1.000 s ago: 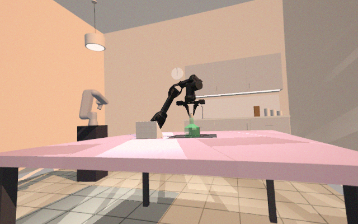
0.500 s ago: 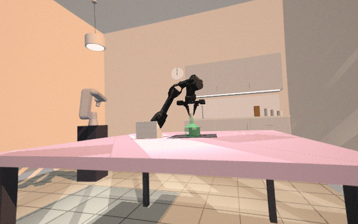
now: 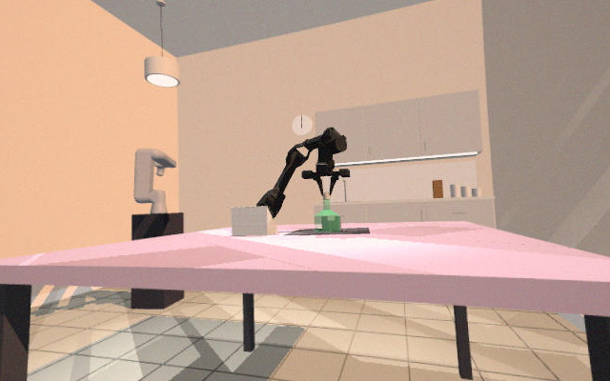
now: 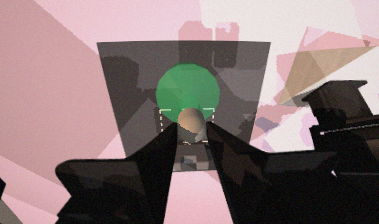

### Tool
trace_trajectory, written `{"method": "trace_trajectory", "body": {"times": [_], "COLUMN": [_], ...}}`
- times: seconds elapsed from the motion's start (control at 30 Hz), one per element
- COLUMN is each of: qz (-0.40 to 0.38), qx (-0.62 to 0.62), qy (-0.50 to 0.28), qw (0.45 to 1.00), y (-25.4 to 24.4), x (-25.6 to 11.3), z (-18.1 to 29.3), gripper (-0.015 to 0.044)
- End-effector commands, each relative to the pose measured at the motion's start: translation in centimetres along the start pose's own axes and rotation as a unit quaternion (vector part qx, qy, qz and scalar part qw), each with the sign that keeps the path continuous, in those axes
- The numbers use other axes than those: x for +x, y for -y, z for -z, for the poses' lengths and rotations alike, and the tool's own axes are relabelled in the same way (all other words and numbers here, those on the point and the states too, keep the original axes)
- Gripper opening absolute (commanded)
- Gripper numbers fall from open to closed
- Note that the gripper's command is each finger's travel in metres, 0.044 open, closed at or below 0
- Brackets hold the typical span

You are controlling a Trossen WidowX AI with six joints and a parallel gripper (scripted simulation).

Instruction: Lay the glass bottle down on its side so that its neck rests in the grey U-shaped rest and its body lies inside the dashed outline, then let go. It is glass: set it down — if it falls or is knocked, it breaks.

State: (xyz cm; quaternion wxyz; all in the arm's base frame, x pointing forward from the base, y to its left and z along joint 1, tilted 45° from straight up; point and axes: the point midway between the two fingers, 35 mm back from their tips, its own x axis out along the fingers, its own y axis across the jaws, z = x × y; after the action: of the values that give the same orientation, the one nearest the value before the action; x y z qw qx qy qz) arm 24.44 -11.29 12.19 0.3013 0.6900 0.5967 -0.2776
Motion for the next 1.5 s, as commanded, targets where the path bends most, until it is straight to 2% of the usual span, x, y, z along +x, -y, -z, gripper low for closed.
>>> {"method": "trace_trajectory", "body": {"times": [0.0,1.47], "qz": [-0.001,0.009], "qx": [0.000,0.001], "qy": [-0.003,0.027], "qw": [1.000,1.000], "y": [0.0,0.0], "x": [-0.2,-0.6], "z": [1.0,3.5], "gripper": [0.0107,0.0107]}}
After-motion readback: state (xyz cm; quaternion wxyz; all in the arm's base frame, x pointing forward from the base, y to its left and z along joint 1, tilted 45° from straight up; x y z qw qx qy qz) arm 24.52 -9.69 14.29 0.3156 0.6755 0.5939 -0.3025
